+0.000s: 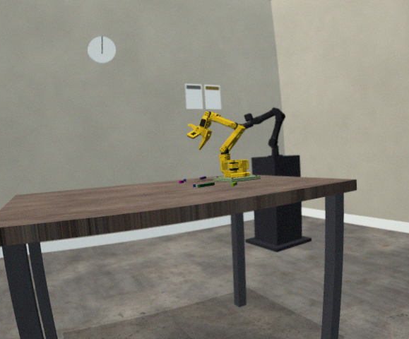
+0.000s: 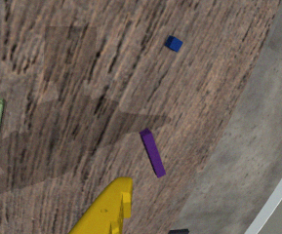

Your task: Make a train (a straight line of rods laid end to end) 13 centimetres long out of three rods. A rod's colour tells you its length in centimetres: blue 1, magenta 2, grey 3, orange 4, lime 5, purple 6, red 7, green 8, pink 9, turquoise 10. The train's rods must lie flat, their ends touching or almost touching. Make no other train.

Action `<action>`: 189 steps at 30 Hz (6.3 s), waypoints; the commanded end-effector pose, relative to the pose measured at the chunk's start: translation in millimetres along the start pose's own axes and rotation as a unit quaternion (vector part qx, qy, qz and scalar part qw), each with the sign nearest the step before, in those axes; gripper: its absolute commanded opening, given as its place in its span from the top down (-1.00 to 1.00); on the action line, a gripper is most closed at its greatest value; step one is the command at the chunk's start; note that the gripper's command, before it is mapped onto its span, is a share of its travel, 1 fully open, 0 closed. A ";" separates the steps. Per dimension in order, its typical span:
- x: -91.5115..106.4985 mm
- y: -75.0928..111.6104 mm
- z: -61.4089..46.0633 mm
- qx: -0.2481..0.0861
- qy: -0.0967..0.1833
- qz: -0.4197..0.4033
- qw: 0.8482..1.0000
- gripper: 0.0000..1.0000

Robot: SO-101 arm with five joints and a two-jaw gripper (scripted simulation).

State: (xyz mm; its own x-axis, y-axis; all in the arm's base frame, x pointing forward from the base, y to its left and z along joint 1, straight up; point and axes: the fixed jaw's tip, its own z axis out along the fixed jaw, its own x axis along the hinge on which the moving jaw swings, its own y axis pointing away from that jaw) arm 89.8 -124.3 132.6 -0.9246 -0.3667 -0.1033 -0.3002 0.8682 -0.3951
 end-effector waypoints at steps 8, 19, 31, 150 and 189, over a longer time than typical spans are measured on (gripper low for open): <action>39.5 28.6 6.3 -0.004 0.048 0.007 0.999 -1.00; 40.6 29.7 6.7 -0.005 0.049 0.007 0.999 -1.00; 40.6 29.7 6.7 -0.005 0.049 0.007 0.999 -1.00; -26.6 54.6 6.2 -0.029 -0.065 -0.265 0.962 -1.00; -29.2 54.3 6.9 -0.030 -0.067 -0.265 0.961 -1.00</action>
State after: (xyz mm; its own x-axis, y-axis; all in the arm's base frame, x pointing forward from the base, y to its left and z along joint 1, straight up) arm 101.6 -69.6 110.4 -0.6011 -0.7990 -0.0173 -0.7339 0.5604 -0.3839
